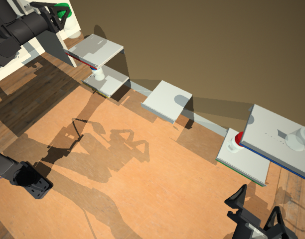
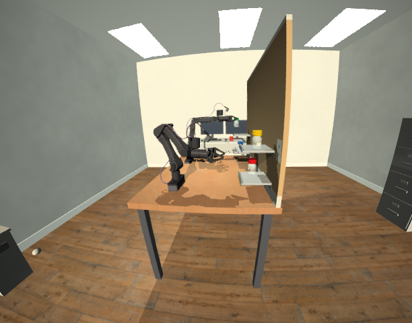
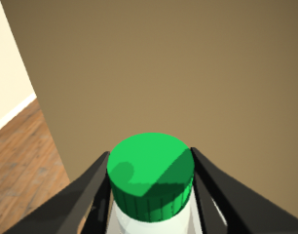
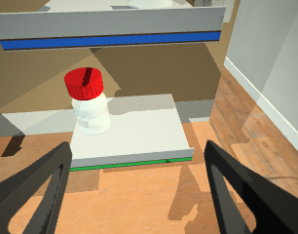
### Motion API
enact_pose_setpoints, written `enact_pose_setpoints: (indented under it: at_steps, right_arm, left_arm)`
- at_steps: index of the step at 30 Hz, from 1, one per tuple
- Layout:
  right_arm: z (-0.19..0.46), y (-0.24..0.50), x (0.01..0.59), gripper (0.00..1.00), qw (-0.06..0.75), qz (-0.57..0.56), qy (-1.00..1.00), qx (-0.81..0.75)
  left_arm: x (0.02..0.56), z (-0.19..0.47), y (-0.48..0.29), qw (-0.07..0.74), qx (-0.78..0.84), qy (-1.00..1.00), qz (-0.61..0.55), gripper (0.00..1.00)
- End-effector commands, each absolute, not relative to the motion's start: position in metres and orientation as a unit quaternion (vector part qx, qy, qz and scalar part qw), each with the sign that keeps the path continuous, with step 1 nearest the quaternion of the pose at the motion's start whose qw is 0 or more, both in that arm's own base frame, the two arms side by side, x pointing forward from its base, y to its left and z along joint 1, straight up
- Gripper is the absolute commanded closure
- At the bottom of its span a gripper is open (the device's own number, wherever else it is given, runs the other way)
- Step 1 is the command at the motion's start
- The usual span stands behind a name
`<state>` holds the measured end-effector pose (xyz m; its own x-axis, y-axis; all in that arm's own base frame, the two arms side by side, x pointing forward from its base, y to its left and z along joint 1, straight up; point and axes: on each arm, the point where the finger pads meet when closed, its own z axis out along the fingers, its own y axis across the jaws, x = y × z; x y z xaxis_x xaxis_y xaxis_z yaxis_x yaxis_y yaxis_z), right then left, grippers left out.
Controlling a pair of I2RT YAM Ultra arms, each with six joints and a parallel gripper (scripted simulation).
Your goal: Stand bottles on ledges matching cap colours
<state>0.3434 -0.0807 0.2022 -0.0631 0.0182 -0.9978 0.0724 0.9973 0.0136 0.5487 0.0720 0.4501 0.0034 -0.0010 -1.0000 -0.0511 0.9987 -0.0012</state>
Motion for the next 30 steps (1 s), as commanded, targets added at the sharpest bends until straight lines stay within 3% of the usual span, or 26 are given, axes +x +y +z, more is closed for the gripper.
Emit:
enact_pose_setpoints:
  at_steps: [1,30]
  right_arm:
    - [0.216,-0.083,0.348,0.00,0.695,-0.024,0.718,0.026]
    - [0.216,-0.083,0.348,0.00,0.695,-0.024,0.718,0.026]
  left_arm:
    - [0.517,0.492,0.074,0.749,-0.009,0.662,0.027,0.50]
    - [0.435,0.469,0.069,0.730,-0.010,0.683,0.024,0.50]
